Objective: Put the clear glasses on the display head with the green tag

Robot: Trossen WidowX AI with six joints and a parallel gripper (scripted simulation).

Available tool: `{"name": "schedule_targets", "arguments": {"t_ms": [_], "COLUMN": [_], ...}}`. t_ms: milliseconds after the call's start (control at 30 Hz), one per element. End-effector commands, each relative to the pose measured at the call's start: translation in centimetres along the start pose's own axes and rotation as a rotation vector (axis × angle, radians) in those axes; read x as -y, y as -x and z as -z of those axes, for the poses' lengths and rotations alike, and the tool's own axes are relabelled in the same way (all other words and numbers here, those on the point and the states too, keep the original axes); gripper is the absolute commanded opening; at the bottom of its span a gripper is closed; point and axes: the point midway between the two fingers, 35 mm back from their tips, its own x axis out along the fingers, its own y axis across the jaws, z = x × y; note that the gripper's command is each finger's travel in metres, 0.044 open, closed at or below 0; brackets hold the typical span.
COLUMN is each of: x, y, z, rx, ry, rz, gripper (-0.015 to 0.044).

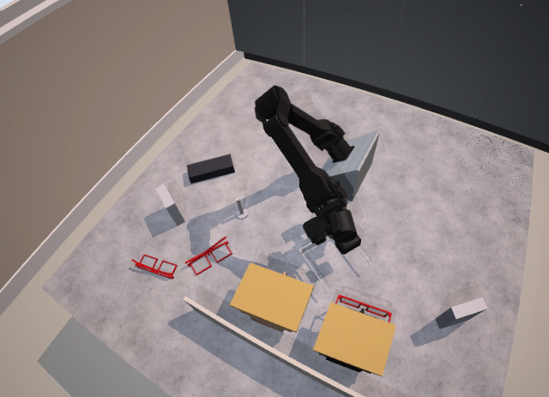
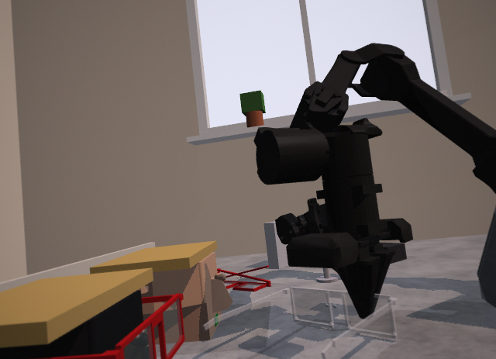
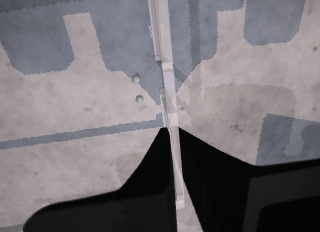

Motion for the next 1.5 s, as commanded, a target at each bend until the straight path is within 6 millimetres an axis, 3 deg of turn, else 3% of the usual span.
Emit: {"name": "schedule_targets", "arguments": {"t_ms": [0,133,1200,1300,1400,1467], "x": [0.2,0.0,-1.0,-0.7,0.0,0.1], "y": [-0.3,0.0,0.9,2.5,5.4,5.7], "z": [0.2,0.0,0.2,0.1,0.2,0.2], "rx": [0.001,0.000,0.001,0.000,-0.001,-0.001], "ry": [0.010,0.000,0.009,0.010,0.010,0.010], "rz": [0.008,0.001,0.007,0.006,0.006,0.006], "gripper": [0.0000,0.0105,0.0107,0.0107,0.0107,0.0107]}}
